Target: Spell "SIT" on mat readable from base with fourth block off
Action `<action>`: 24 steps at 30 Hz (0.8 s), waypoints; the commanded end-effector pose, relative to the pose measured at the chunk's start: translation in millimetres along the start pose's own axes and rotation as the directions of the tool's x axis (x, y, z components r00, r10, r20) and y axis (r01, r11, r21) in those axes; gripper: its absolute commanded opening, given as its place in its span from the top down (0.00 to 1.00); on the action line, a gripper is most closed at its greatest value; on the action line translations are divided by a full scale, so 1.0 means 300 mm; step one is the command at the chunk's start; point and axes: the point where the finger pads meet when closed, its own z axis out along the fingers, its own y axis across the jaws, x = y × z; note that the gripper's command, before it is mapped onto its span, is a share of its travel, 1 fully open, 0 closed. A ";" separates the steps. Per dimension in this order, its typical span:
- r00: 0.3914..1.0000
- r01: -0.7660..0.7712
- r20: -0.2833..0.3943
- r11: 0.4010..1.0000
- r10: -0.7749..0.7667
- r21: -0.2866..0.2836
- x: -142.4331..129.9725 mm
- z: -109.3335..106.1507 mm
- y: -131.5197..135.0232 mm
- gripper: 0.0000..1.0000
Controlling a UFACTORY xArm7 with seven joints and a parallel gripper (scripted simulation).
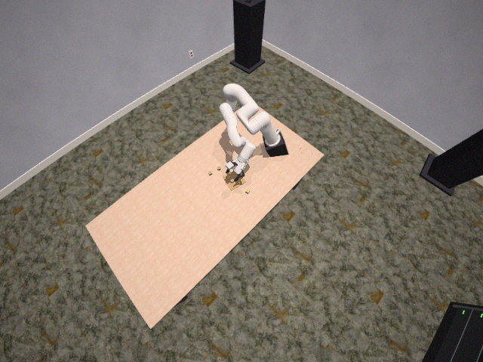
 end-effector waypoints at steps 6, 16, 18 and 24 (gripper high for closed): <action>1.000 0.003 0.001 1.000 -0.003 0.001 0.002 0.001 0.012 0.00; 1.000 0.008 0.007 1.000 -0.008 0.003 0.001 0.006 0.039 0.00; 1.000 0.008 0.007 1.000 -0.008 0.003 0.001 0.006 0.039 0.00; 1.000 0.014 0.016 1.000 -0.014 0.005 0.001 0.010 0.083 0.00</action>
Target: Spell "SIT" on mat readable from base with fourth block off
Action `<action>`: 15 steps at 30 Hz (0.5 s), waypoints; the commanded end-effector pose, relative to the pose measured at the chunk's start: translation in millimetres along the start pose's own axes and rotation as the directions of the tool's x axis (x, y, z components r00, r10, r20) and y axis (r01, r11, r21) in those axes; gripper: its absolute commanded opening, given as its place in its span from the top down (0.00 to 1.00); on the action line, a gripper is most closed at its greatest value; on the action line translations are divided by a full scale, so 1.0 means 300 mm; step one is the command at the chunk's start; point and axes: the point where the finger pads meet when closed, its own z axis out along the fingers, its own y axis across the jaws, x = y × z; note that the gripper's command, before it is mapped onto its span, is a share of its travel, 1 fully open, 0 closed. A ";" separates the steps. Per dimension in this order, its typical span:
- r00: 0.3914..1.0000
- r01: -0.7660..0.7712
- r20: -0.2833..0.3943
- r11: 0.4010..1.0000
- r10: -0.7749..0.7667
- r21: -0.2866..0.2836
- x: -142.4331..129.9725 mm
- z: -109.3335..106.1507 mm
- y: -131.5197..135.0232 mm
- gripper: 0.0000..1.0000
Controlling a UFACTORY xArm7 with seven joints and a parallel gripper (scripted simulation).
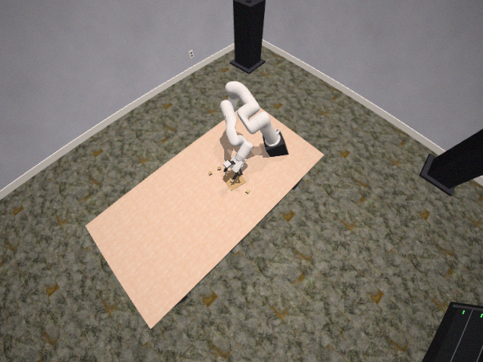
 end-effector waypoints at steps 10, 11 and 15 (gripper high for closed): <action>1.000 0.008 0.010 1.000 -0.009 0.007 0.004 0.001 0.073 0.00; 1.000 0.008 0.010 1.000 -0.009 0.007 0.004 0.001 0.073 0.00; 1.000 0.008 0.010 1.000 -0.009 0.007 0.004 0.001 0.073 0.00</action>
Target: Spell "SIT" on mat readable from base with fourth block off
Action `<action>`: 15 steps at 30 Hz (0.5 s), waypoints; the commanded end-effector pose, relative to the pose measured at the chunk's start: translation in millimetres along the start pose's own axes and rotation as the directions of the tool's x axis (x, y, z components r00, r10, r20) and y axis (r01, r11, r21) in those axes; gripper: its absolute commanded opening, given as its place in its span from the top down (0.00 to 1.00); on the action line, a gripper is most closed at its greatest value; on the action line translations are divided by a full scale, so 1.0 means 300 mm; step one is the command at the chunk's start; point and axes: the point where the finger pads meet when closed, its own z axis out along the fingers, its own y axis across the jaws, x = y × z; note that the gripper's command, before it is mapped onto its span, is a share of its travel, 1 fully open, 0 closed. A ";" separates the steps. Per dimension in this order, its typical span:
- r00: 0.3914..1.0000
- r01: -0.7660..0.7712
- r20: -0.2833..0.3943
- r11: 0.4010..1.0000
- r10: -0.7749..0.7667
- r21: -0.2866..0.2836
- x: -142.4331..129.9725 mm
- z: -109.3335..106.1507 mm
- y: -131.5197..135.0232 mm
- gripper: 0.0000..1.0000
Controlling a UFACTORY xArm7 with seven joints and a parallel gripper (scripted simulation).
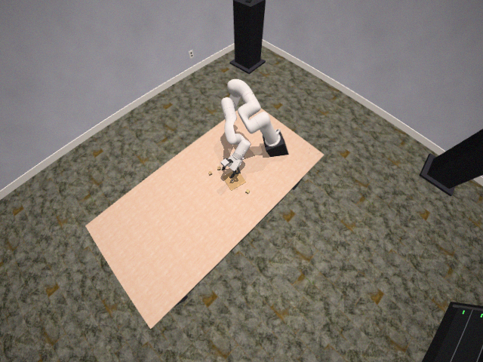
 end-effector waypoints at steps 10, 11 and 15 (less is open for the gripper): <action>1.000 0.005 0.006 1.000 -0.005 0.009 0.007 -0.008 0.077 0.00; 1.000 0.005 0.006 1.000 -0.005 0.009 0.007 -0.008 0.077 0.00; 1.000 0.005 0.006 1.000 -0.005 0.009 0.007 -0.008 0.077 0.00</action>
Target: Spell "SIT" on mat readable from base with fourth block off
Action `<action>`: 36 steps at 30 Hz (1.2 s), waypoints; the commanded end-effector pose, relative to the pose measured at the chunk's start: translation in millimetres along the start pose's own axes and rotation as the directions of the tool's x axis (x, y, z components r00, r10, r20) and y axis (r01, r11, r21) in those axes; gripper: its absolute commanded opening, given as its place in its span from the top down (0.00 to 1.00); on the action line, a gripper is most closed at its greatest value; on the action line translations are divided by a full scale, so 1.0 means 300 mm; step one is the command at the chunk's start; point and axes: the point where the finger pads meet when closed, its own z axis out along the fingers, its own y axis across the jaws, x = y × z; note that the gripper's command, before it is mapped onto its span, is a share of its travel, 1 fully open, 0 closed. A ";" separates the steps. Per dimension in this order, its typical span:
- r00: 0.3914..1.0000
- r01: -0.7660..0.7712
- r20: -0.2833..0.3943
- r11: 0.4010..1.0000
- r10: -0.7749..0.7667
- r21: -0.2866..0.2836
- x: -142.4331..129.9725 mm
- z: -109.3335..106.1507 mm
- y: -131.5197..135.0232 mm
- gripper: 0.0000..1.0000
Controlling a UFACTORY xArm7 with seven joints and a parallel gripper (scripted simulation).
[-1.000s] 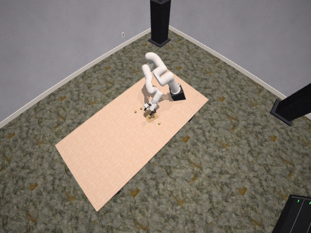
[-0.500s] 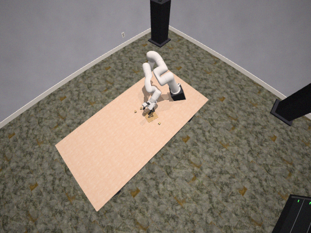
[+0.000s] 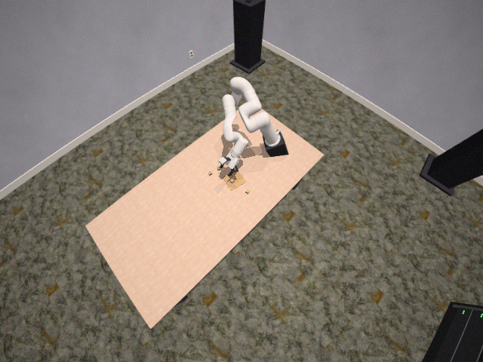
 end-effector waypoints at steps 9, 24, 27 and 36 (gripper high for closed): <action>1.000 0.001 0.001 1.000 -0.001 0.007 0.012 -0.017 0.081 0.00; 1.000 -0.004 -0.004 1.000 0.004 0.007 0.025 -0.038 0.156 0.00; 1.000 -0.004 -0.004 1.000 0.004 0.007 0.025 -0.038 0.156 0.00; 1.000 -0.014 -0.022 1.000 0.014 0.001 0.052 -0.082 0.272 0.00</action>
